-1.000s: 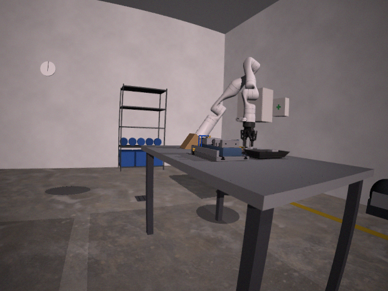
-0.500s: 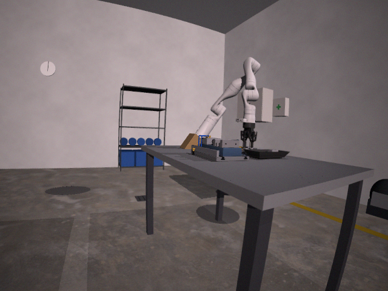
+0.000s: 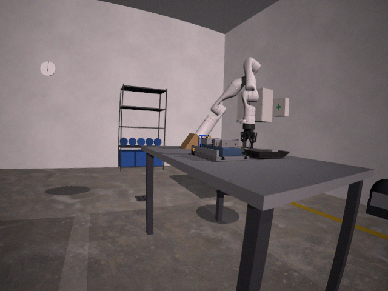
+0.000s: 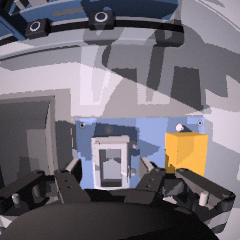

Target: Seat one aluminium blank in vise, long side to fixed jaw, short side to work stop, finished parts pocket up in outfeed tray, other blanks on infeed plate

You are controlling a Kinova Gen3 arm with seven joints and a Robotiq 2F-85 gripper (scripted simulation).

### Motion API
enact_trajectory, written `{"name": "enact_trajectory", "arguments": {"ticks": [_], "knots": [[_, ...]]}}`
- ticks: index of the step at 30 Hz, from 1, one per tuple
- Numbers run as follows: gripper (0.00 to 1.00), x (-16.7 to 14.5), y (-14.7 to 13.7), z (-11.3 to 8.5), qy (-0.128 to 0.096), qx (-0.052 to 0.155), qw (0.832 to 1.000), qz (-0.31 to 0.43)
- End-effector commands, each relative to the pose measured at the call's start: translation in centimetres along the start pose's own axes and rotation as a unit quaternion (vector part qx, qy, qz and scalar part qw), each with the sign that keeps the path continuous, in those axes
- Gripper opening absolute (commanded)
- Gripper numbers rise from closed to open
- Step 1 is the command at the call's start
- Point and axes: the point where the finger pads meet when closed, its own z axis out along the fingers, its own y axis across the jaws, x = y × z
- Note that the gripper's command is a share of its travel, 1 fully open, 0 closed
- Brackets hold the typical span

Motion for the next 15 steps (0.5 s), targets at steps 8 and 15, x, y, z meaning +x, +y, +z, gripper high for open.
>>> {"name": "enact_trajectory", "arguments": {"ticks": [8, 15], "knots": [[0.67, 0.02, 0.01, 0.20, 0.000, 0.000, 1.000, 0.000], [0.67, 0.02, 0.01, 0.26, 0.000, 0.000, 1.000, 0.000]]}}
